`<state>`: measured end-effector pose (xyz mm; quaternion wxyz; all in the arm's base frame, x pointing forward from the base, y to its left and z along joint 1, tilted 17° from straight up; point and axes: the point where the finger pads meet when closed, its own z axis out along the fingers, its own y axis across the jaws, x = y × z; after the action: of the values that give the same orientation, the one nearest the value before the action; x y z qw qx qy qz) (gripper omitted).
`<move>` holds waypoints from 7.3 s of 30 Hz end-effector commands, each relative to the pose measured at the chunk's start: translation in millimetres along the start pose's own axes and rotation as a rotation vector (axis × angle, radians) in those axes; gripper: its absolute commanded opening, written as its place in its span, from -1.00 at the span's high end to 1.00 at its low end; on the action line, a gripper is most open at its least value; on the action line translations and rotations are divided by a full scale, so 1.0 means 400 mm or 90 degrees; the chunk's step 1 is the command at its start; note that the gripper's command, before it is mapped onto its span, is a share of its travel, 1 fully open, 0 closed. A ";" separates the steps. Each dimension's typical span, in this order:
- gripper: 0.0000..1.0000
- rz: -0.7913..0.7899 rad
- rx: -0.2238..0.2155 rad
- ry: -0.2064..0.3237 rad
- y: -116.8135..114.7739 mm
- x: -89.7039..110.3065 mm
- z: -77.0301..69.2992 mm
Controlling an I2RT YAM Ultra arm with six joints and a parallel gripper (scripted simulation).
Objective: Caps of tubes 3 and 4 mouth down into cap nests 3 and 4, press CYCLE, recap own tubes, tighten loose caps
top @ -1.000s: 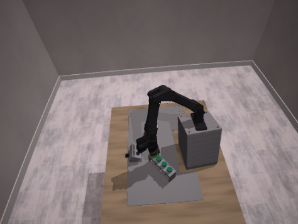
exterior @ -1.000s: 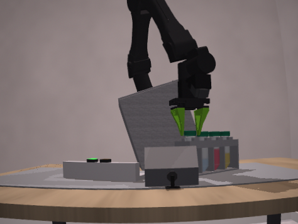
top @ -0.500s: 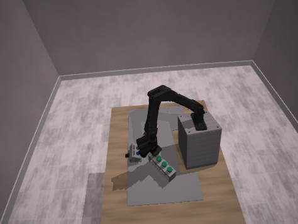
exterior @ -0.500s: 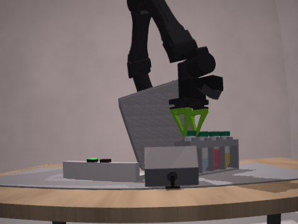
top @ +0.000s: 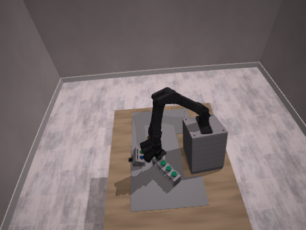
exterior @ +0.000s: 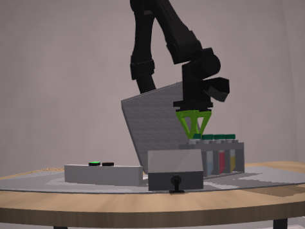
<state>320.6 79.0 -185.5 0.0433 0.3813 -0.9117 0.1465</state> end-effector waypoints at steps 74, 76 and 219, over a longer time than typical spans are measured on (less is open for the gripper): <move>0.02 -0.086 0.005 -0.011 -0.006 -0.011 -0.014; 0.02 -0.112 0.005 -0.011 -0.006 -0.011 -0.014; 0.02 1.361 -0.009 -0.011 -0.007 -0.011 -0.010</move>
<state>322.2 79.4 -186.0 -0.1060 -0.6071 -0.7804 0.1056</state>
